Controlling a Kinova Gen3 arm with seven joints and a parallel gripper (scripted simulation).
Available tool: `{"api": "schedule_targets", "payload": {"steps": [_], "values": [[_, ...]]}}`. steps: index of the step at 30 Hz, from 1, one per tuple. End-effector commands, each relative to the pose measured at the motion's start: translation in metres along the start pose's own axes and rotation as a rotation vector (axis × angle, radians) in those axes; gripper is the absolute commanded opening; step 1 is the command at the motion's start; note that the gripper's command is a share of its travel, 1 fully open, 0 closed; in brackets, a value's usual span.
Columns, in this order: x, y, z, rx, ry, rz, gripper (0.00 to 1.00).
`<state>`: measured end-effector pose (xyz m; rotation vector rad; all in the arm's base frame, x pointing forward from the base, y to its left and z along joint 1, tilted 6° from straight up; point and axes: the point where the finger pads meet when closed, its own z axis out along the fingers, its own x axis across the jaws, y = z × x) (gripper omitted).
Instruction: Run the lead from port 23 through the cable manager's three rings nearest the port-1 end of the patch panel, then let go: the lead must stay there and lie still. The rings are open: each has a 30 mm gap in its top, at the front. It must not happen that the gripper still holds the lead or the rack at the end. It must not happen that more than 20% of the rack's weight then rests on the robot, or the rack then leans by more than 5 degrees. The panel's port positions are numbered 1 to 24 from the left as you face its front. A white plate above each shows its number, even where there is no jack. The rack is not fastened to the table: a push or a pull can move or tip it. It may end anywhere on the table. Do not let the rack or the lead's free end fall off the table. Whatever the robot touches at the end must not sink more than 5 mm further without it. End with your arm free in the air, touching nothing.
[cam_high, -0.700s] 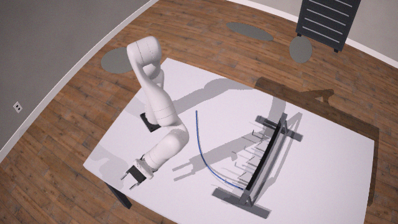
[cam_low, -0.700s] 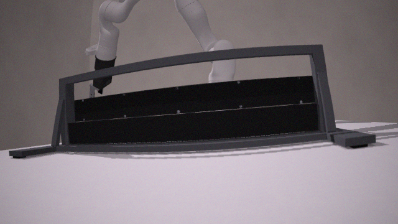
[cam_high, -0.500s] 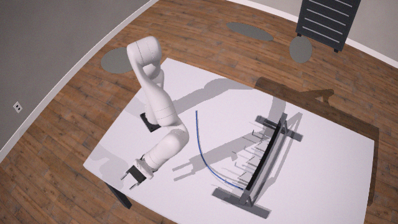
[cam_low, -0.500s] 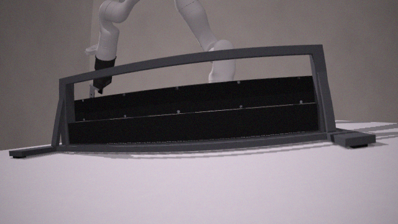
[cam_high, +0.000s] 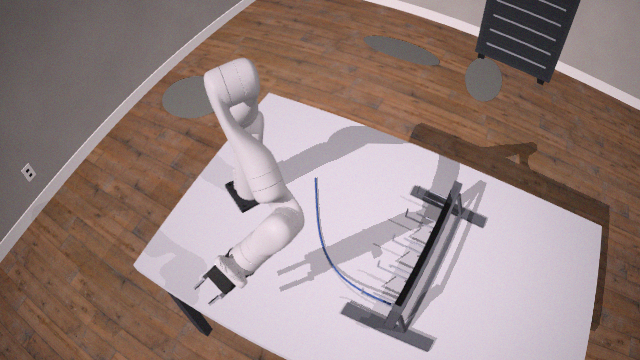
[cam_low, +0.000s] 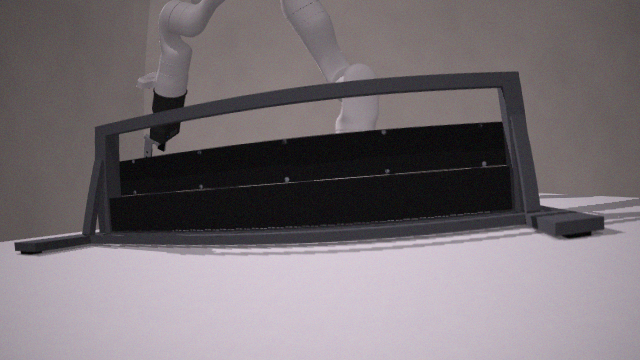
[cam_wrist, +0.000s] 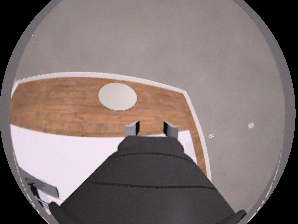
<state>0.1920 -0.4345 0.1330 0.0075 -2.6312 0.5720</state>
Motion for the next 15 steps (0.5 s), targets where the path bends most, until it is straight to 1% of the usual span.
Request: {"api": "schedule_targets", "payload": {"steps": [1, 6, 11, 13, 15], "values": [[0.0, 0.001, -0.002, -0.001, -0.004, -0.001, 1.0], [-0.005, 0.015, -0.011, -0.025, -0.031, -0.018, 1.0], [-0.014, 0.047, -0.033, -0.075, -0.088, -0.057, 1.0], [-0.014, 0.047, -0.033, -0.075, -0.088, -0.057, 1.0], [-0.018, 0.064, -0.045, -0.101, -0.12, -0.08, 1.0]]}}
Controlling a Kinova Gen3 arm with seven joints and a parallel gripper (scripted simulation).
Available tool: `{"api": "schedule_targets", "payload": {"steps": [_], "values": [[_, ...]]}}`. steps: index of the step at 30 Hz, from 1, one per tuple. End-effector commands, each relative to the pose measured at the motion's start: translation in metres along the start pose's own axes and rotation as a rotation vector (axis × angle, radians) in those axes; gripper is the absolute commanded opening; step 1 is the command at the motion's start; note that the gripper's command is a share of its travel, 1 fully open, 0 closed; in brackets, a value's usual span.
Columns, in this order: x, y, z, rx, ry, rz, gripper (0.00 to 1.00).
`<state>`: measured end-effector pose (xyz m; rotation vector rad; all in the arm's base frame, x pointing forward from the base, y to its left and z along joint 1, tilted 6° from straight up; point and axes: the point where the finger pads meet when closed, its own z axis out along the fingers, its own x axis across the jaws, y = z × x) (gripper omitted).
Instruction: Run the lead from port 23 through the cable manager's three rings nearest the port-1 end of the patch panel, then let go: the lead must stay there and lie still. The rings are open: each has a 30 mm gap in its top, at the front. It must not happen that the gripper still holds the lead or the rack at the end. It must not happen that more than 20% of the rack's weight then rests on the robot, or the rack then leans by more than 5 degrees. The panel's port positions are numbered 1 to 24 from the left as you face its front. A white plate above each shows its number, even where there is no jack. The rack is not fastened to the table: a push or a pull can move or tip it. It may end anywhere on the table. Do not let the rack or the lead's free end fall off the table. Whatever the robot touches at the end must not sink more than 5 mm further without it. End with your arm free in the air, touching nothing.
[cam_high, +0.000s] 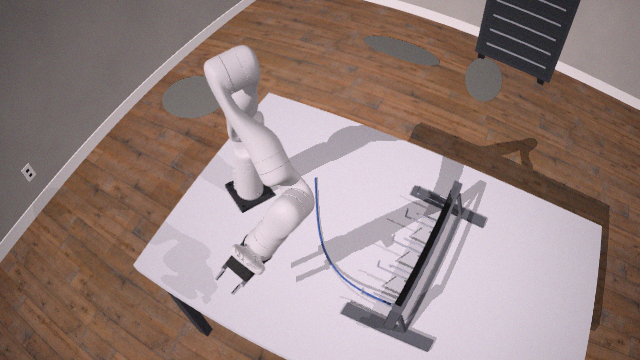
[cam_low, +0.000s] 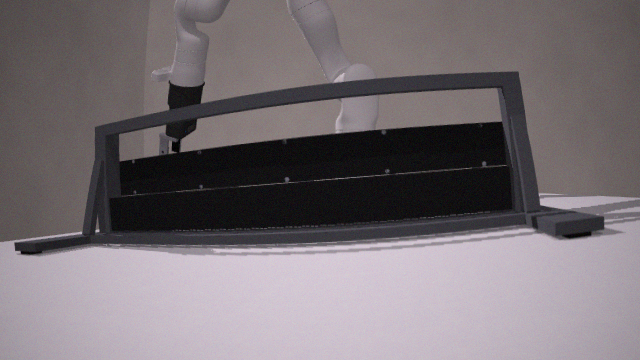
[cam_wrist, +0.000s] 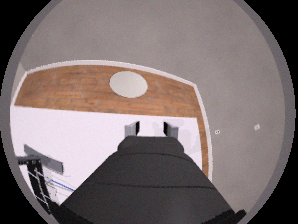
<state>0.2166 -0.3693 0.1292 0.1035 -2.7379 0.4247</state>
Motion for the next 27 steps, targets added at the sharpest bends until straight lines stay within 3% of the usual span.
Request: {"api": "schedule_targets", "payload": {"steps": [1, 13, 15, 21, 27], "values": [[-0.005, 0.017, -0.016, -0.014, -0.04, -0.02, 1.0], [-0.034, 0.173, -0.099, -0.179, -0.284, -0.228, 1.0], [-0.034, 0.173, -0.099, -0.179, -0.284, -0.228, 1.0], [-0.032, 0.249, -0.132, -0.233, -0.387, -0.331, 1.0], [-0.025, 0.305, -0.151, -0.261, -0.459, -0.404, 1.0]]}}
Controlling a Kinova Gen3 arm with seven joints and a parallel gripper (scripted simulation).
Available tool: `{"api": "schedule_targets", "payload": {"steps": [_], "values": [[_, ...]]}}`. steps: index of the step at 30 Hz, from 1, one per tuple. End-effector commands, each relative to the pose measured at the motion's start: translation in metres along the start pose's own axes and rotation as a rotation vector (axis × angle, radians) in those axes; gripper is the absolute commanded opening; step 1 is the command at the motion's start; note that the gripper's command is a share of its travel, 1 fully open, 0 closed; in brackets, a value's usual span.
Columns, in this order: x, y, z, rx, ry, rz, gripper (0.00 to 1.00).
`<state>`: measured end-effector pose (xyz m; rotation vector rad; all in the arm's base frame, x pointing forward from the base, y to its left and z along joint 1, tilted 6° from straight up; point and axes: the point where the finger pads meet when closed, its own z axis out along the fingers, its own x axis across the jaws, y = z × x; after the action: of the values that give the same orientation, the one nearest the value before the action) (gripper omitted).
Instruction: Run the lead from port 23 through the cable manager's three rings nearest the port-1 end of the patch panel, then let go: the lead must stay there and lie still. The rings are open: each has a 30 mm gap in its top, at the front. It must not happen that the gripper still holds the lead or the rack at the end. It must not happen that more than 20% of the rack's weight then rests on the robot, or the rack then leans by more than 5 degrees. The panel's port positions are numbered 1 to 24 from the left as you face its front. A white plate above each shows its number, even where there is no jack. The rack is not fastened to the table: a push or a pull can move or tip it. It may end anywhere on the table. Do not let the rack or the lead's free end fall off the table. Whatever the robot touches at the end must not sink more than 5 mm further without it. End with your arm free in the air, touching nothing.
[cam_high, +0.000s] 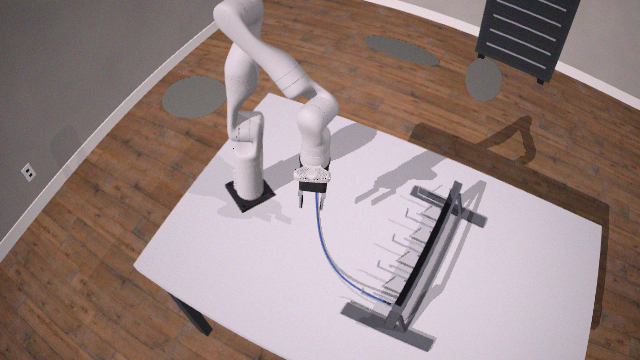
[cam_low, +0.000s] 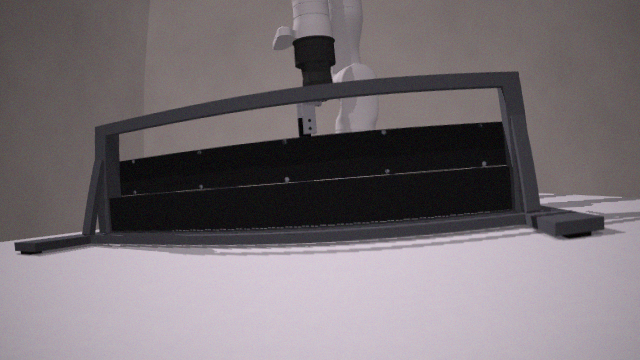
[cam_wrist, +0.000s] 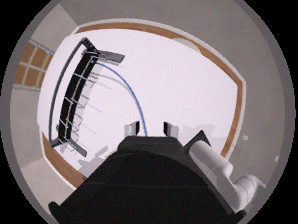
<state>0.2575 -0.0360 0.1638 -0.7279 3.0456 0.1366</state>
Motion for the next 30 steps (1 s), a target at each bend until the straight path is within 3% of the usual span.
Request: {"api": "schedule_targets", "payload": {"steps": [1, 11, 24, 25, 30], "values": [[0.0, 0.012, -0.005, 0.032, -0.013, -0.021, 1.0], [-0.008, 0.043, -0.002, 0.019, -0.047, -0.063, 1.0], [-0.009, 0.047, -0.002, 0.018, -0.051, -0.068, 1.0], [-0.009, 0.047, -0.002, 0.018, -0.051, -0.068, 0.0], [-0.009, 0.047, -0.002, 0.018, -0.051, -0.068, 0.0]]}}
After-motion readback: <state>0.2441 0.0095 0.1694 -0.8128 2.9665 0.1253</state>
